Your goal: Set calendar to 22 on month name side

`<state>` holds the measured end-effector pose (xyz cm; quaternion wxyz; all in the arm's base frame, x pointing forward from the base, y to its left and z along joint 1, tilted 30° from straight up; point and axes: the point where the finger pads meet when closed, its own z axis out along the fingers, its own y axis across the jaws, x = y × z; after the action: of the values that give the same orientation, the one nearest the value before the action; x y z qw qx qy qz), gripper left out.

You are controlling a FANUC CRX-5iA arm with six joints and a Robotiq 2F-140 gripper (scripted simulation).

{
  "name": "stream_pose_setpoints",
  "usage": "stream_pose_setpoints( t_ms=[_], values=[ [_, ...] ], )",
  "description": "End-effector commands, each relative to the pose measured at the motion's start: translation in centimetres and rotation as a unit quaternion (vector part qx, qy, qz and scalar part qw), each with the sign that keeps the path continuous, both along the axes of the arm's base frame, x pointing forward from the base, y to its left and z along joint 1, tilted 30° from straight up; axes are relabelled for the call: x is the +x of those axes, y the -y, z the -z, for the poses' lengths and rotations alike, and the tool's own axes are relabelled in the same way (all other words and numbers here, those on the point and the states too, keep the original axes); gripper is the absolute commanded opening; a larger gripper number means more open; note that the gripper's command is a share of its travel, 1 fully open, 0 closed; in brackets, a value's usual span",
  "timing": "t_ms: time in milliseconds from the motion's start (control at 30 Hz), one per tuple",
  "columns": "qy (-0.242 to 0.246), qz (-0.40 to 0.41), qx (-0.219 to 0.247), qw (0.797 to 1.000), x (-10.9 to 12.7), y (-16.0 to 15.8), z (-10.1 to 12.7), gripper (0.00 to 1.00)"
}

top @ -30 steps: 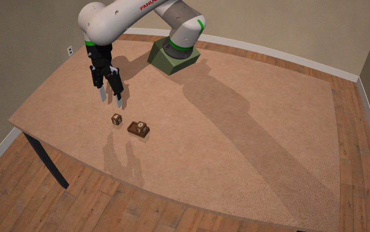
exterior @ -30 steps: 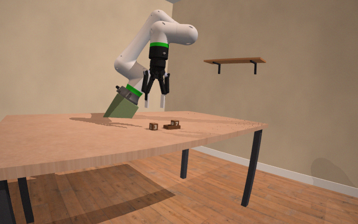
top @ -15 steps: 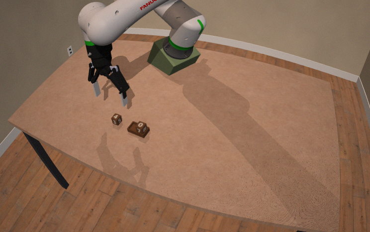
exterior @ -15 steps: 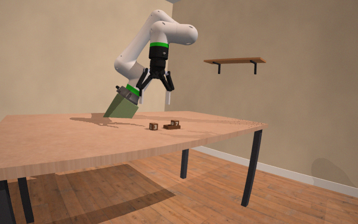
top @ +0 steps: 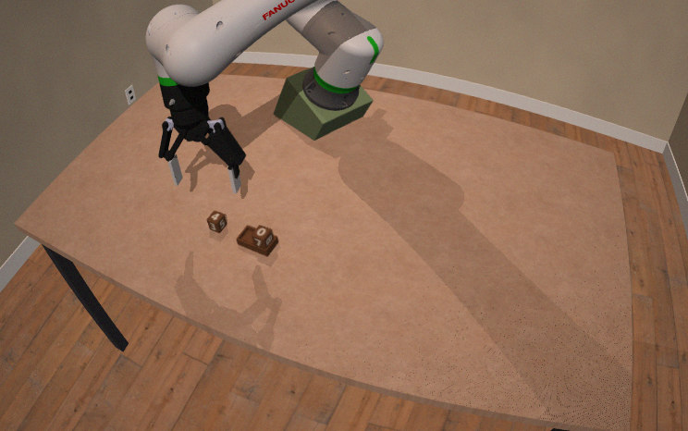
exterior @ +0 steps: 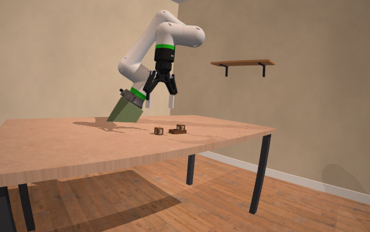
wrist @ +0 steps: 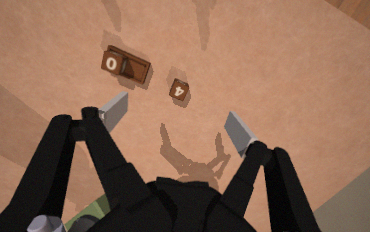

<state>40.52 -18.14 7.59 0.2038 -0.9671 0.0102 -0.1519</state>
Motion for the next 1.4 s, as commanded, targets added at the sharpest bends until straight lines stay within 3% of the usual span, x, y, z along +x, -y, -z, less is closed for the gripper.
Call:
stream_pose_setpoints(
  t_ms=[0, 167, 200, 433, 633, 733, 800, 967, 1200, 1267, 1367],
  values=[
    [0.034, -0.067, -0.020, 0.997, 0.03, -0.02, 0.05, 1.00],
    [0.052, -0.107, -0.034, 0.992, 0.04, -0.05, 0.09, 1.00],
    [0.071, -0.150, -0.049, 0.985, 0.06, -0.07, 0.13, 1.00],
    [0.111, -0.238, -0.079, 0.962, 0.09, -0.13, 0.22, 1.00],
    [0.149, -0.322, -0.109, 0.928, 0.13, -0.19, 0.31, 1.00],
    [0.149, -0.323, -0.109, 0.928, 0.13, -0.19, 0.31, 1.00],
    [0.175, -0.379, -0.128, 0.900, 0.15, -0.24, 0.37, 1.00],
    [0.198, -0.431, -0.146, 0.868, 0.17, -0.27, 0.42, 1.00],
    [0.236, -0.516, -0.176, 0.804, 0.21, -0.34, 0.52, 1.00],
    [0.236, -0.516, -0.176, 0.804, 0.21, -0.34, 0.52, 1.00],
    [0.246, -0.538, -0.184, 0.785, 0.22, -0.36, 0.55, 1.00]
  ],
)
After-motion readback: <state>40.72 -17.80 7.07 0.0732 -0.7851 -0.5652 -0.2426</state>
